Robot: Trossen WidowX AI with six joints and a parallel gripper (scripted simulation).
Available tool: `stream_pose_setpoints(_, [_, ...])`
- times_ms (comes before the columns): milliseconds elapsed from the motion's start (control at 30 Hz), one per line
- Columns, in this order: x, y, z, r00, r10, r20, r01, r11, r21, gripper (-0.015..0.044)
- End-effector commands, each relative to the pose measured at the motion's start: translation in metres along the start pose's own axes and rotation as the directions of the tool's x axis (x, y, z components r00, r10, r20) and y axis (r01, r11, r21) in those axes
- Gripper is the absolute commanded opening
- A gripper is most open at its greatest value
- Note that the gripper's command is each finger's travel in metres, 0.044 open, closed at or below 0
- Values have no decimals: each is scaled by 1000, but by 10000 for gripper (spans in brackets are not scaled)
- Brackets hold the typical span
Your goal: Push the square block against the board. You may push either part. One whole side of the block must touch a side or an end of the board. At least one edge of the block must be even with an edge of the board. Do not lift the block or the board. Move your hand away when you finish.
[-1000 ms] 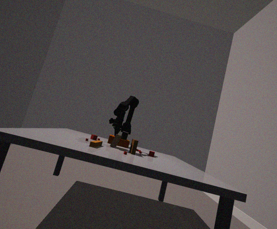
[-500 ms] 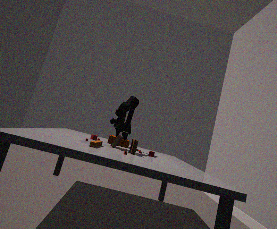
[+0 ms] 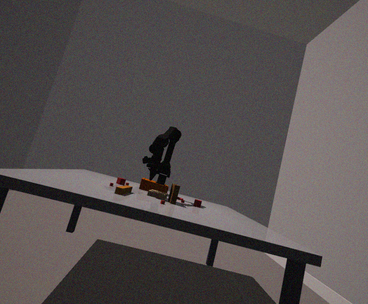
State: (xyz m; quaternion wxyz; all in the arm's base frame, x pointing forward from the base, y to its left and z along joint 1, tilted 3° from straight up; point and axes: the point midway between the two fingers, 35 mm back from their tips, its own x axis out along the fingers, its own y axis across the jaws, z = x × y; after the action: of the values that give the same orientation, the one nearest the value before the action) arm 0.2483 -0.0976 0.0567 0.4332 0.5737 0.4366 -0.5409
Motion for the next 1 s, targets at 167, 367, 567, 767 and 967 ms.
stream_pose_setpoints(167, [0,1,14,1000,0,-2,0,1000,-4,0])
stream_pose_setpoints(367, [0,1,24,1000,0,-1,0,1000,-4,0])
stream_pose_setpoints(567, [0,1,34,1000,0,0,0,1000,-4,0])
stream_pose_setpoints(767, [-11,1,36,1000,1,2,-1,1000,0,0])
stream_pose_setpoints(967, [-50,0,36,1000,0,0,0,1000,-4,0])
